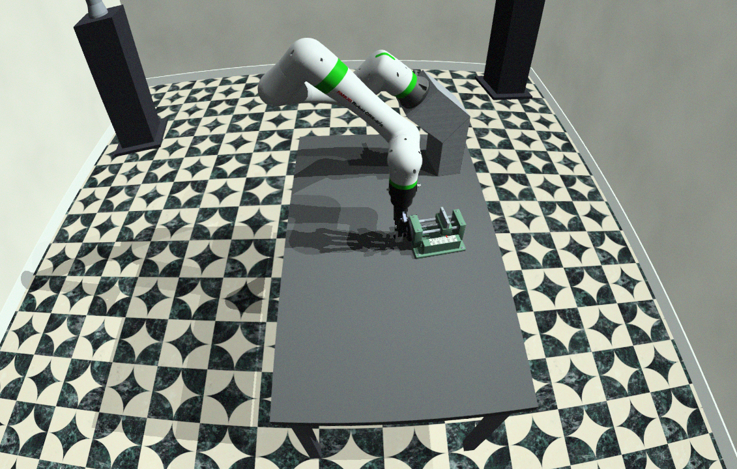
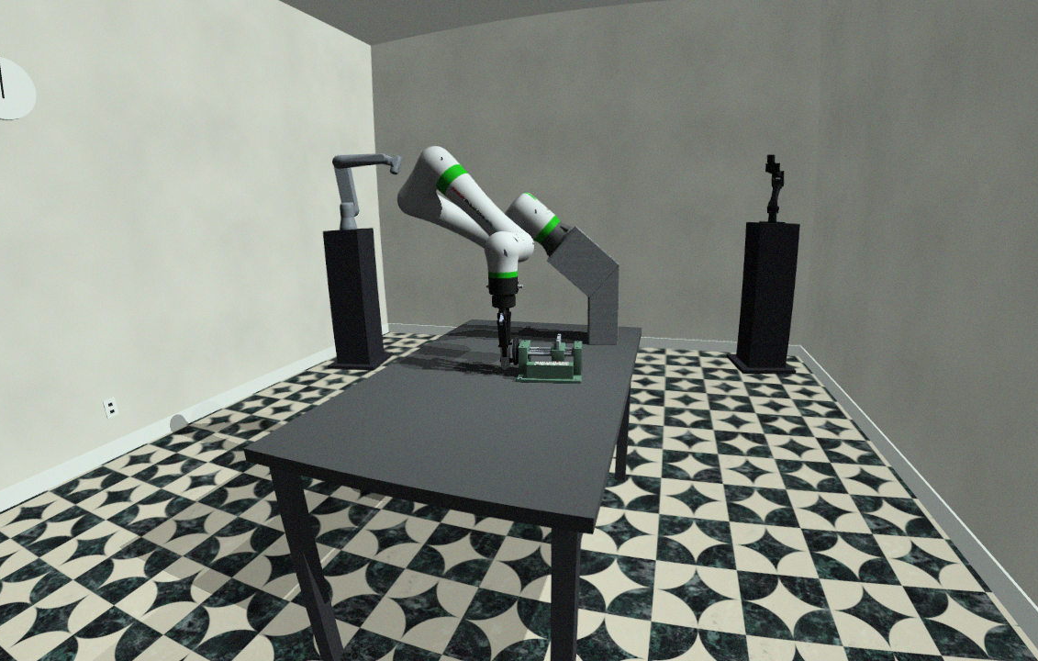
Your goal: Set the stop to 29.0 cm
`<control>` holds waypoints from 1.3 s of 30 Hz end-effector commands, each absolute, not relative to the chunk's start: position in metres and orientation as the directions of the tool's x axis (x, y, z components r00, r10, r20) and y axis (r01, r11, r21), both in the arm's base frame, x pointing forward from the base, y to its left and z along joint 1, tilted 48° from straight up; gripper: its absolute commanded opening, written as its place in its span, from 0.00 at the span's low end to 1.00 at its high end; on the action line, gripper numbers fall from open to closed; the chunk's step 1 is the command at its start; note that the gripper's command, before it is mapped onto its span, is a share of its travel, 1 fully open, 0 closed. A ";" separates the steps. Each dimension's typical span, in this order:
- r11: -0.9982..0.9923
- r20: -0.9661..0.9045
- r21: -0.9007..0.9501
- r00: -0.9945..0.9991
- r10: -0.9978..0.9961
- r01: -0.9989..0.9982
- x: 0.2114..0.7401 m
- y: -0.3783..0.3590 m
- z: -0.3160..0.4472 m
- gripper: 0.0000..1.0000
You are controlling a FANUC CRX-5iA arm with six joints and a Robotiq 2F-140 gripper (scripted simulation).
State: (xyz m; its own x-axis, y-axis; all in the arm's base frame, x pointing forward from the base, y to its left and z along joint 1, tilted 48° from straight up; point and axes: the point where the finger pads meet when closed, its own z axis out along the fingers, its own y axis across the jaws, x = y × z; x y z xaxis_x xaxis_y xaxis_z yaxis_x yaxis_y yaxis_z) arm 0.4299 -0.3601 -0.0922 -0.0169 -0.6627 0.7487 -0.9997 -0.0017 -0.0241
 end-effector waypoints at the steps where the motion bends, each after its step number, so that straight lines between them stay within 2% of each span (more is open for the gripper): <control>1: -0.002 0.749 -0.024 -0.017 -0.663 -1.000 0.430 -0.360 -0.092 0.04; 39: -0.002 0.749 -0.024 -0.017 -0.663 -1.000 0.437 -0.360 -0.092 0.04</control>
